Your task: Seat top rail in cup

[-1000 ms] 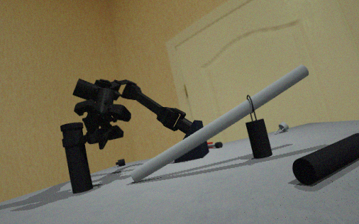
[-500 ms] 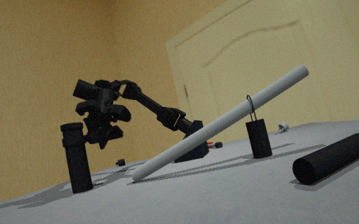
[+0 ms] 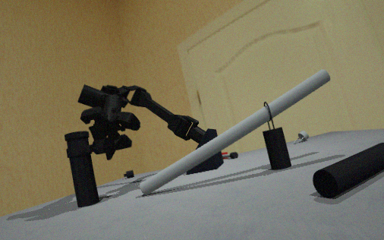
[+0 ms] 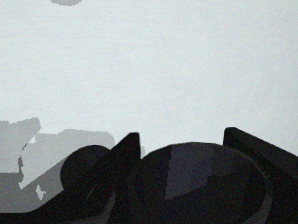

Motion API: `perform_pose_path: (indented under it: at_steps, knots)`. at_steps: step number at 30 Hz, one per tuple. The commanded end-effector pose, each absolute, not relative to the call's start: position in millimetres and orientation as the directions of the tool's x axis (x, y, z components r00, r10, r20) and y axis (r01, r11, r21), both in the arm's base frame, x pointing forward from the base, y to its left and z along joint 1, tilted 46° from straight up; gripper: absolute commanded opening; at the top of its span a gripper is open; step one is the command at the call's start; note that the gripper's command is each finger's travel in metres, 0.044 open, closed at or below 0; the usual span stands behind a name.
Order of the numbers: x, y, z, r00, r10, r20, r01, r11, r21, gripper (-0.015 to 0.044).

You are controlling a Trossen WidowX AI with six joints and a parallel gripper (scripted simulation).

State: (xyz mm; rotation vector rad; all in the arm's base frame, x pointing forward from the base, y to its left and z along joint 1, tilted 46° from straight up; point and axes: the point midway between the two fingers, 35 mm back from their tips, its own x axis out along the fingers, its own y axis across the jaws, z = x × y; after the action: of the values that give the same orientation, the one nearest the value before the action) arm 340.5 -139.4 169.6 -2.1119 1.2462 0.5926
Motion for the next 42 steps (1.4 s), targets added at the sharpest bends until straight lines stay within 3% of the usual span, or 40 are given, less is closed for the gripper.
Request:
perform_pose_path:
  at_steps: [1, 17, 29, 35, 42]
  knots:
    - [340.5, -139.4, 169.6, 0.457, -0.614, -0.643, -0.887, -0.372, -0.275, 0.0026]
    - [341.3, -117.3, 168.5, 0.456, -0.609, -0.649, -0.887, -0.37, -0.275, 0.044]
    - [341.1, -82.6, 166.6, 0.459, -0.6, -0.655, -0.888, -0.344, -0.306, 0.044]
    - [340.9, -48.0, 156.2, 0.426, -0.607, -0.671, -0.85, -0.015, -0.526, 0.044]
    - [336.3, -7.4, 148.2, 0.404, -0.633, -0.661, -0.617, 0.344, -0.707, 0.044]
